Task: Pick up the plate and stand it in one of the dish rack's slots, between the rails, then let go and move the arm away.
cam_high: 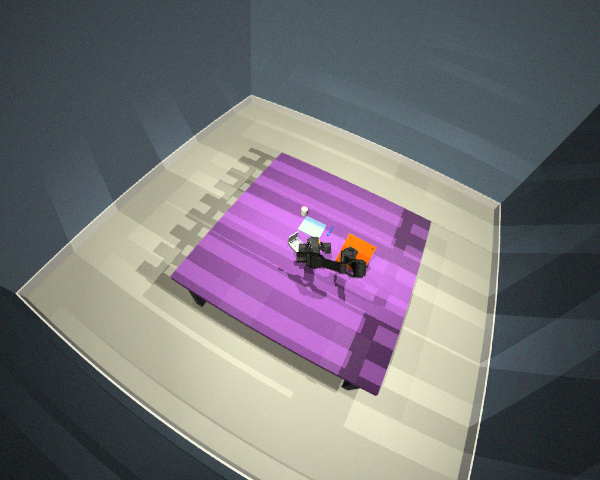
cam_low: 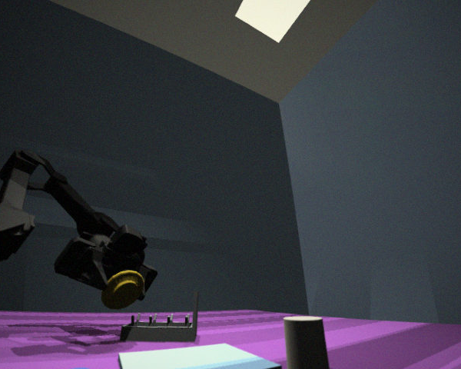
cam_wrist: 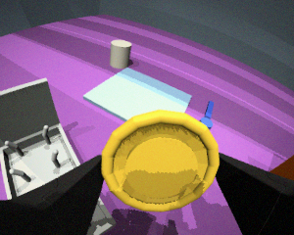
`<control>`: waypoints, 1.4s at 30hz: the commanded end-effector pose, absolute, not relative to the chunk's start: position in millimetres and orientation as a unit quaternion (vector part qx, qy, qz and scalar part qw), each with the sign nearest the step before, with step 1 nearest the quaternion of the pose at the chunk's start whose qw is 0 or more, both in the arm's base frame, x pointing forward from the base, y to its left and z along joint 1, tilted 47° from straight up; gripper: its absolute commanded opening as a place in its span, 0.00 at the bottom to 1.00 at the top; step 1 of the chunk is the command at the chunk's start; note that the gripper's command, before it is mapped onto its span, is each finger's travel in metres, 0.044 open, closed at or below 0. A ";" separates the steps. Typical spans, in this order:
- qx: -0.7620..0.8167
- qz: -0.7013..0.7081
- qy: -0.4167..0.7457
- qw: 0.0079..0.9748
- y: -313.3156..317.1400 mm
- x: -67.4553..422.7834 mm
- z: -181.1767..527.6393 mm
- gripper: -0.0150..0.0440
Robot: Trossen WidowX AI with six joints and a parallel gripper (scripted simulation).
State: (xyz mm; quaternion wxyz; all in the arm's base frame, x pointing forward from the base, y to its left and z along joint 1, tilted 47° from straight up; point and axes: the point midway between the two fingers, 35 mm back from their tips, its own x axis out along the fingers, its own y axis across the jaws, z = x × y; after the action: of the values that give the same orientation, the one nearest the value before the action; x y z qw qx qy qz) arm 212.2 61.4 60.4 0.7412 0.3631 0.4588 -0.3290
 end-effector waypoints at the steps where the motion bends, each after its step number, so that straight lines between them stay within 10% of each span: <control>1: 0.354 -0.318 0.427 0.769 63.0 214.6 60.8 0.25; 42: 0.396 -0.143 0.087 0.903 95.9 202.4 109.3 0.25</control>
State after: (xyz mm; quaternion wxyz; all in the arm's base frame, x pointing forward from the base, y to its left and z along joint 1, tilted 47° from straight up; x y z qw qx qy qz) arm 204.1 97.2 107.8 0.9036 0.3905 0.0998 -0.1455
